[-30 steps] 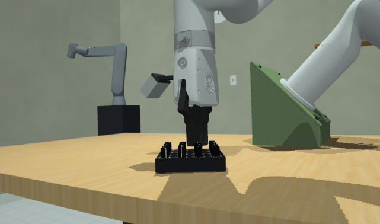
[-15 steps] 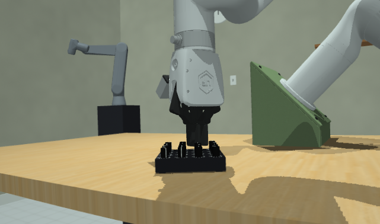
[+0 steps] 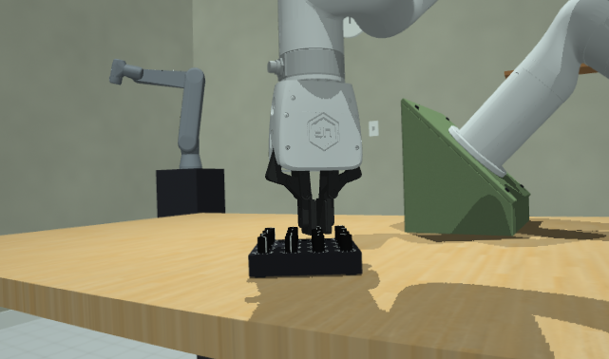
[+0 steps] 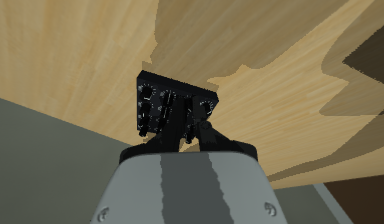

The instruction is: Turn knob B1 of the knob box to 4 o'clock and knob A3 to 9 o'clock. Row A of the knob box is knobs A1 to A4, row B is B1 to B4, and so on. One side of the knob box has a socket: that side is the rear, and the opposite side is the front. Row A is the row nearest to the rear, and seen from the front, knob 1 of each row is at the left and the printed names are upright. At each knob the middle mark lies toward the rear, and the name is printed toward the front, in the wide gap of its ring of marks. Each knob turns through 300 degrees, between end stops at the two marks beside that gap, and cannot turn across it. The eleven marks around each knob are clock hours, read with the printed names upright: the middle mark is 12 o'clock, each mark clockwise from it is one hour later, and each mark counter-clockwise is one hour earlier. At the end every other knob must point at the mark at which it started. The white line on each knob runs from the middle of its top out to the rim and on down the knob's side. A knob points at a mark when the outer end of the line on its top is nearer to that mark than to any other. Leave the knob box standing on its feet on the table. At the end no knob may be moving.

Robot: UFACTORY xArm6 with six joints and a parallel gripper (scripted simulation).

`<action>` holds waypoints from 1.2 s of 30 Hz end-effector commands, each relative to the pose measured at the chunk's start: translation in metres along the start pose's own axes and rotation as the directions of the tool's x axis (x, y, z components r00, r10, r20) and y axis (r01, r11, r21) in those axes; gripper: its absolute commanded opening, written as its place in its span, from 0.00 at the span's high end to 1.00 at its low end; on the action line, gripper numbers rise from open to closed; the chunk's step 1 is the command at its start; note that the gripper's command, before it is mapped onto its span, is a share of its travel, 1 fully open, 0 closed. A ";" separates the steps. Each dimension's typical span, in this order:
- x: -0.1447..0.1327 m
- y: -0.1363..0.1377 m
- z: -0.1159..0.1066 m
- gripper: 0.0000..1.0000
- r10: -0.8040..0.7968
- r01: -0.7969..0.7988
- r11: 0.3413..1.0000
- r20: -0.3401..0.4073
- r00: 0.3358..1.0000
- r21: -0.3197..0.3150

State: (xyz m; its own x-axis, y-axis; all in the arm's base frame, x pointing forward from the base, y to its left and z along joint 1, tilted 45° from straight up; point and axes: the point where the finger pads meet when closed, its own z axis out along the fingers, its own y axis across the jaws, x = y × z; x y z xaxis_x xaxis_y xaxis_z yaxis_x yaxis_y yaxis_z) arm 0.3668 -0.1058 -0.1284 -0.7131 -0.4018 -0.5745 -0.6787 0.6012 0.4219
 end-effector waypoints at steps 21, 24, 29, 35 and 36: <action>0.000 -0.001 -0.001 0.92 0.329 -0.329 0.944 -0.003 0.944 0.001; 0.000 -0.001 -0.001 0.92 0.353 -0.353 0.936 -0.003 0.936 0.001; 0.000 -0.001 -0.001 0.92 0.380 -0.380 0.925 -0.003 0.925 0.001; 0.000 -0.001 -0.001 0.92 0.394 -0.394 0.919 -0.003 0.919 0.001; 0.000 -0.001 -0.001 0.92 0.394 -0.394 0.919 -0.003 0.919 0.001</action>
State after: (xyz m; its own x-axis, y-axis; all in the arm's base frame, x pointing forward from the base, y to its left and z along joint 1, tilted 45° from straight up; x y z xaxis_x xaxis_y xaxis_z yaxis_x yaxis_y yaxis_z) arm 0.3669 -0.1059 -0.1284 -0.9231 -0.1361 -0.3597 -0.3442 0.7095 0.6149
